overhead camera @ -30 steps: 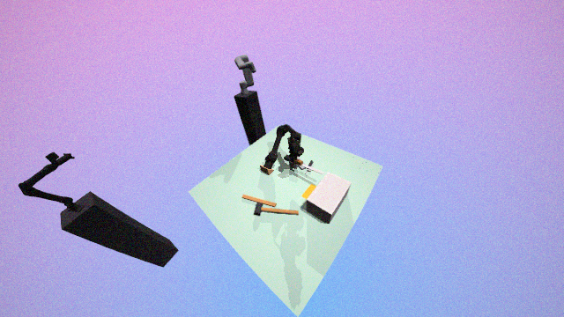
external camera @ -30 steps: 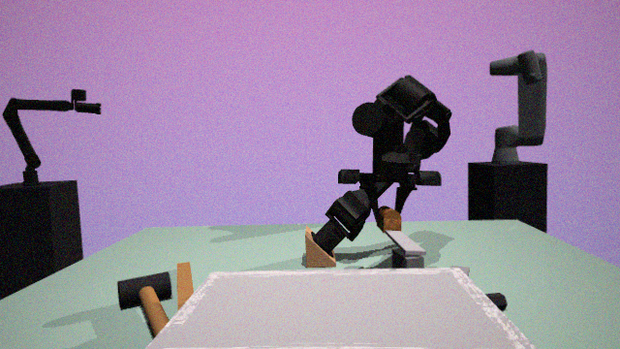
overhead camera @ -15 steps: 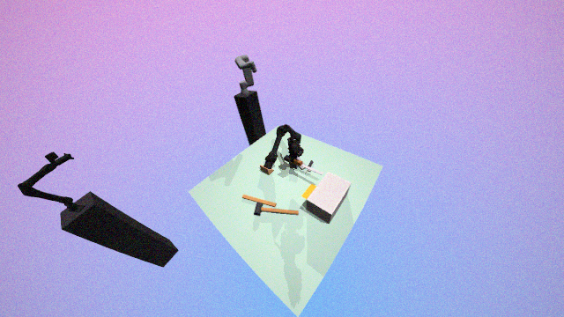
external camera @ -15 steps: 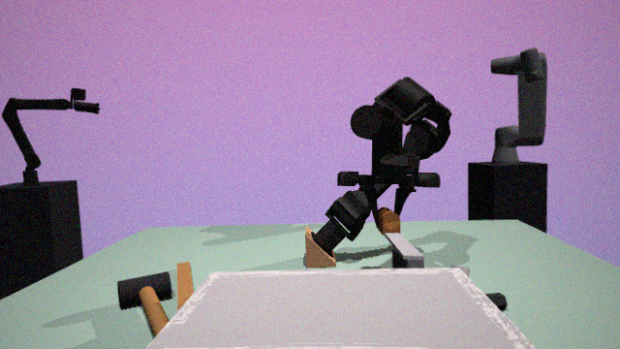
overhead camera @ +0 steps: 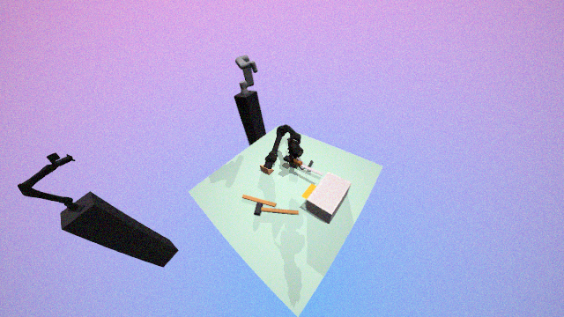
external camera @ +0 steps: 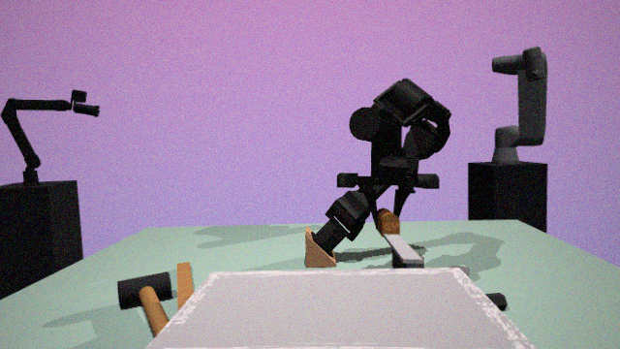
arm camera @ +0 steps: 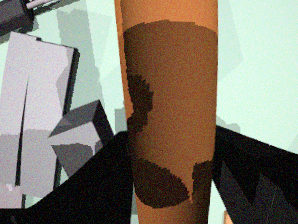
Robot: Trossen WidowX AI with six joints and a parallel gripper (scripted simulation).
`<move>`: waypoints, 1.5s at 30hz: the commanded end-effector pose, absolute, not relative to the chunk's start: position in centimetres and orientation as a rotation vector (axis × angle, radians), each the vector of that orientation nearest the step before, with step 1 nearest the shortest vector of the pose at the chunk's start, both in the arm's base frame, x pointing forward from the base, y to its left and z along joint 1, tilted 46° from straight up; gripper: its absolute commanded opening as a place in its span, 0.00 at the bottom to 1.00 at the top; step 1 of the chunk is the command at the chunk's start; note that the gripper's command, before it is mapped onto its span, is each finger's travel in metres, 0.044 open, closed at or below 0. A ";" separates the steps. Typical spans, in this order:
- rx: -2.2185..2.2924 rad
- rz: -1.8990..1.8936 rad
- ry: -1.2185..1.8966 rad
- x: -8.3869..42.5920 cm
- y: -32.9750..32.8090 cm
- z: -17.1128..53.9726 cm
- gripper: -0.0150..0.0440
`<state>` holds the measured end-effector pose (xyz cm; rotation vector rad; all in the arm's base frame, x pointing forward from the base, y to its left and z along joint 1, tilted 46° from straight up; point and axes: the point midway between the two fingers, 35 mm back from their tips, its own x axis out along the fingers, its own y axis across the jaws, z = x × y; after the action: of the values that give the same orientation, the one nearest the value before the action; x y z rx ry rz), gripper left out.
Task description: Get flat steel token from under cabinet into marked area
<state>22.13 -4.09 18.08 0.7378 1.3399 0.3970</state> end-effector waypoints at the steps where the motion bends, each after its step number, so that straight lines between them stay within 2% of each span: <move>1: 0.740 0.402 1.331 22.1 -4.1 18.1 0.25; 45: 0.748 0.427 1.353 21.5 -3.6 17.2 0.25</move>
<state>21.43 -3.56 17.18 0.7468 1.3627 0.4232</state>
